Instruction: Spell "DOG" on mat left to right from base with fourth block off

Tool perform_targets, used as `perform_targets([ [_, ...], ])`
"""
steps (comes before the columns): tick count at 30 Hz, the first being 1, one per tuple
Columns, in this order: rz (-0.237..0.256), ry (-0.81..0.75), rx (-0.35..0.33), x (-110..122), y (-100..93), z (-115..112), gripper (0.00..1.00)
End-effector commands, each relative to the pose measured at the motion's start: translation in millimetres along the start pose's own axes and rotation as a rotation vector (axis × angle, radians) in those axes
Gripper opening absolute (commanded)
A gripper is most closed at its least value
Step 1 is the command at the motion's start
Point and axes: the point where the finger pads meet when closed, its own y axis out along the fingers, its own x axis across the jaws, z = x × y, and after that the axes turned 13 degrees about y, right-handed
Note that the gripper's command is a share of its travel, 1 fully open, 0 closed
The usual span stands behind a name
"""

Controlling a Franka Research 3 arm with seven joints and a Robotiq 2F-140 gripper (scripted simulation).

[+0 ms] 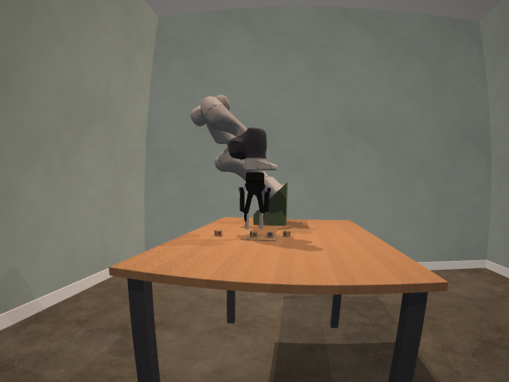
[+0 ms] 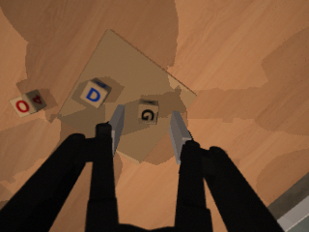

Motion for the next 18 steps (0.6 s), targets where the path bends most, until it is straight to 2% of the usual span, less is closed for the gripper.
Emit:
perform_targets([
  [1,0.001,0.005,0.003,-0.3,0.2,0.7,0.37],
  [11,0.001,0.005,0.003,-0.3,10.2,0.7,0.37],
  [18,0.001,0.005,0.003,-0.3,23.9,0.8,0.37],
])
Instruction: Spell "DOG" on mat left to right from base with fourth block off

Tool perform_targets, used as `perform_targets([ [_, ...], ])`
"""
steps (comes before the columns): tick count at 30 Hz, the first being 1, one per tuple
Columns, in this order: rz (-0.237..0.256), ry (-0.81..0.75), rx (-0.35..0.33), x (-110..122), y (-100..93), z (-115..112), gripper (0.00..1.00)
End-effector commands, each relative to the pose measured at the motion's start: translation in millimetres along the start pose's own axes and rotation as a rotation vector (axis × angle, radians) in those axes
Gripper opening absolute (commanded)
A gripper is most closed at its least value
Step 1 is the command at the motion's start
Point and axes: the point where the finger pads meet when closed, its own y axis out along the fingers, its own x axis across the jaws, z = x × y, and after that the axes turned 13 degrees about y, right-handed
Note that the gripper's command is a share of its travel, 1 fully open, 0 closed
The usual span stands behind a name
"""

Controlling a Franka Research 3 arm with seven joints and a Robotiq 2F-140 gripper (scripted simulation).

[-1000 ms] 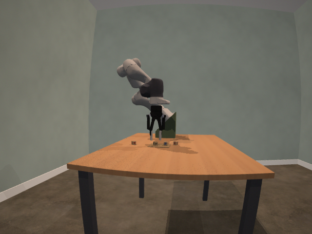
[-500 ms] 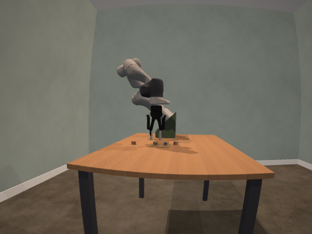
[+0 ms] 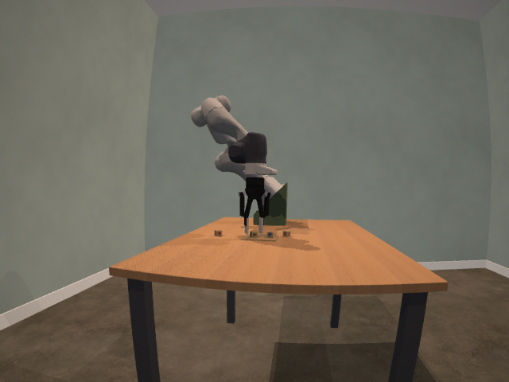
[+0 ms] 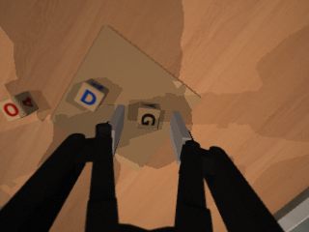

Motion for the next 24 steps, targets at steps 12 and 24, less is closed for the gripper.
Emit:
perform_targets([
  [12,0.004,0.009,0.009,-0.3,12.8,2.8,0.37],
  [24,0.004,0.009,0.009,-0.3,12.8,2.8,0.37],
])
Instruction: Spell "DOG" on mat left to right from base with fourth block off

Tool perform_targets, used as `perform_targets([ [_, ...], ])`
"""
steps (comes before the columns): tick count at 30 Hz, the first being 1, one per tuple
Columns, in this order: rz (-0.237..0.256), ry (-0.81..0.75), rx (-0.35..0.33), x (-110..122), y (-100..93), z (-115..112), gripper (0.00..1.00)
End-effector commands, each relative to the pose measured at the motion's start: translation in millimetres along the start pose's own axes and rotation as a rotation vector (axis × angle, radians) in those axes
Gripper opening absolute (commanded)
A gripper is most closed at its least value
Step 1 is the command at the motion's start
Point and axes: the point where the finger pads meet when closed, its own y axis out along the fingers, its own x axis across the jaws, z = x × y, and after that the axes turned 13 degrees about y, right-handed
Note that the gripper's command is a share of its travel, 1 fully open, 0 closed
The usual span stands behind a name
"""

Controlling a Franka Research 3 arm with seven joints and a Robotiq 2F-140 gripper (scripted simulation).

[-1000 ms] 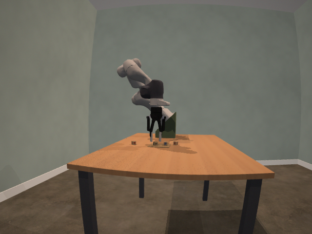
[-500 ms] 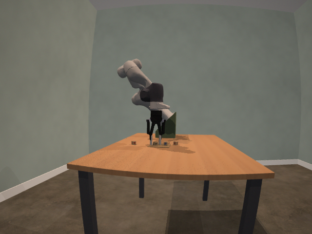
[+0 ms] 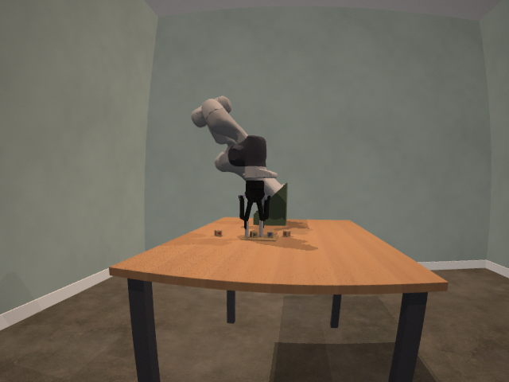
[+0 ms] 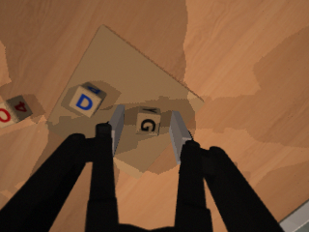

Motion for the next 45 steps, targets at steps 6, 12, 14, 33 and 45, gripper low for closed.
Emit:
perform_targets([
  [6,0.000,0.005,0.005,-0.1,-0.2,1.7,0.37],
  [12,0.000,0.005,0.005,-0.1,-0.2,1.7,0.37],
  [14,0.000,0.005,0.005,-0.1,-0.2,1.7,0.37],
  [33,0.000,0.005,0.005,-0.1,-0.2,1.7,0.25],
  [45,0.000,0.005,0.005,-0.1,-0.2,1.7,0.13],
])
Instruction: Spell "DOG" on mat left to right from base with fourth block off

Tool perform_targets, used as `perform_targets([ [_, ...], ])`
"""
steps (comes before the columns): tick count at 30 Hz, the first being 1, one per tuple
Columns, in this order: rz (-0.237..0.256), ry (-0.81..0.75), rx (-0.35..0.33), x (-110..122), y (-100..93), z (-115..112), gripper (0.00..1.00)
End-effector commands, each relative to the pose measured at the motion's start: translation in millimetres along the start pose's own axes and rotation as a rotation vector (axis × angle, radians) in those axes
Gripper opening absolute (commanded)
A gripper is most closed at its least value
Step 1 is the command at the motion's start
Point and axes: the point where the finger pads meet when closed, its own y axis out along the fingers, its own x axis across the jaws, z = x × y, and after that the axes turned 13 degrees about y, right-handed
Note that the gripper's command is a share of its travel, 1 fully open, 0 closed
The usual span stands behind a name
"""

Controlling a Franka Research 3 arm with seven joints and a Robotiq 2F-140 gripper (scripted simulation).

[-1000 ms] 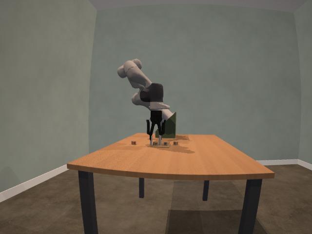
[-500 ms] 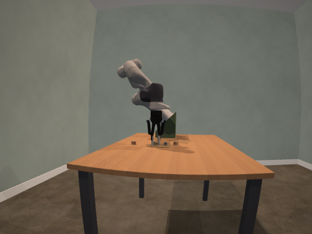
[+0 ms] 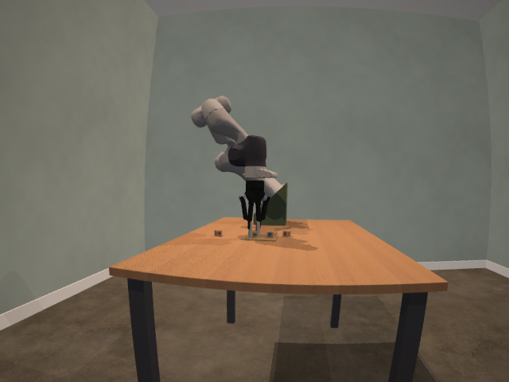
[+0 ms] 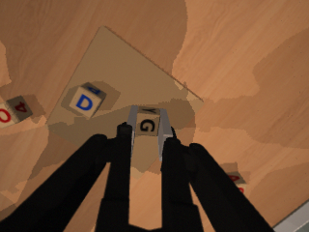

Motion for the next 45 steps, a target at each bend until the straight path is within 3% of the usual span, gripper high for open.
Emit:
perform_targets([
  [1,0.000,0.004,0.004,0.0,0.0,1.3,0.13],
  [32,0.000,0.004,0.004,0.0,-1.4,1.3,0.13],
  [36,0.000,0.004,0.004,0.0,-13.4,1.3,0.13],
  [41,0.000,0.004,0.004,0.0,-46.1,1.1,0.13],
  [43,0.000,0.004,0.004,0.0,-46.1,1.1,0.13],
  [45,0.000,0.004,0.004,0.0,-61.6,1.1,0.13],
])
